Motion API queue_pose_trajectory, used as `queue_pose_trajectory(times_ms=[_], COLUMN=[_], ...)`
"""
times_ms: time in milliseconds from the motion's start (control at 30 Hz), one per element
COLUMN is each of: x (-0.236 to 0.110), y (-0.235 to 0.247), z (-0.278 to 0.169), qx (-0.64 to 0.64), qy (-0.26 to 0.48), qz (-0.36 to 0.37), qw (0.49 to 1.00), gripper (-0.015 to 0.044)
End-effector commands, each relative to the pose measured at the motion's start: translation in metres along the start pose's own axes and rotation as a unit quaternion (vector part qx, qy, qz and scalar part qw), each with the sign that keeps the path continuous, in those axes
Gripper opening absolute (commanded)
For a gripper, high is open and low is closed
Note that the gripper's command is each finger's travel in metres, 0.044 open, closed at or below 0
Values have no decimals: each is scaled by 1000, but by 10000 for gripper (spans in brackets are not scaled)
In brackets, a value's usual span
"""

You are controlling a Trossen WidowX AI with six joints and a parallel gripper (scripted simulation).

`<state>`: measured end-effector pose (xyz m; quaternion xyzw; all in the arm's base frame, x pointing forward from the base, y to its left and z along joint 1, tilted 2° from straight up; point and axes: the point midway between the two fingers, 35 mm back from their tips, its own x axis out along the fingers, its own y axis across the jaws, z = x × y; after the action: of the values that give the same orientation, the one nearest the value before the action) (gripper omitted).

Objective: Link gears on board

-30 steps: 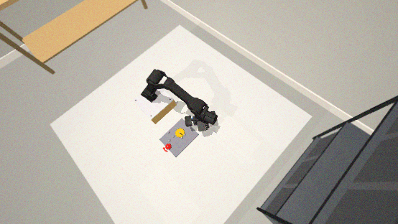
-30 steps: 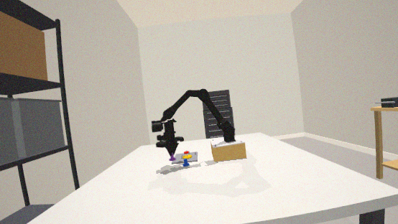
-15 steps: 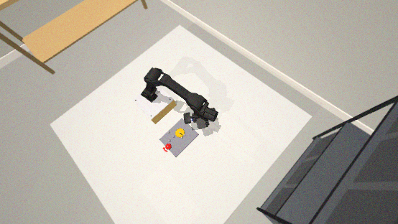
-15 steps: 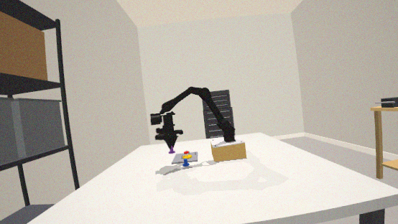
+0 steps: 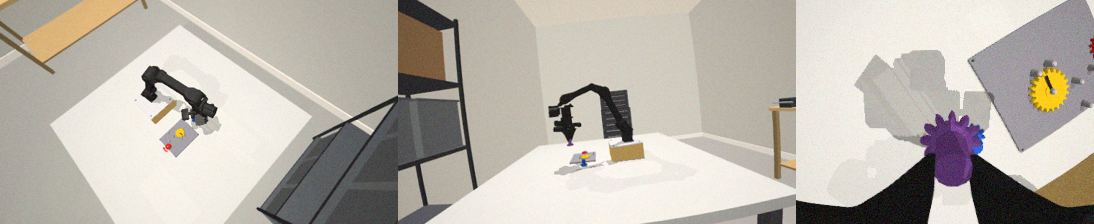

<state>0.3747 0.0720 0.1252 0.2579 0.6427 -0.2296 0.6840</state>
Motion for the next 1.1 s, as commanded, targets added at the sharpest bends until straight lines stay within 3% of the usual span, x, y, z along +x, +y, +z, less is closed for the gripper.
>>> queue_pose_trajectory(times_ms=[0,1067], x=[-11,19], y=[-1,-70], z=[-1,45], qx=[1,1], qy=[-4,-6], qz=[3,-1], qw=[1000,1000], gripper=[0,0])
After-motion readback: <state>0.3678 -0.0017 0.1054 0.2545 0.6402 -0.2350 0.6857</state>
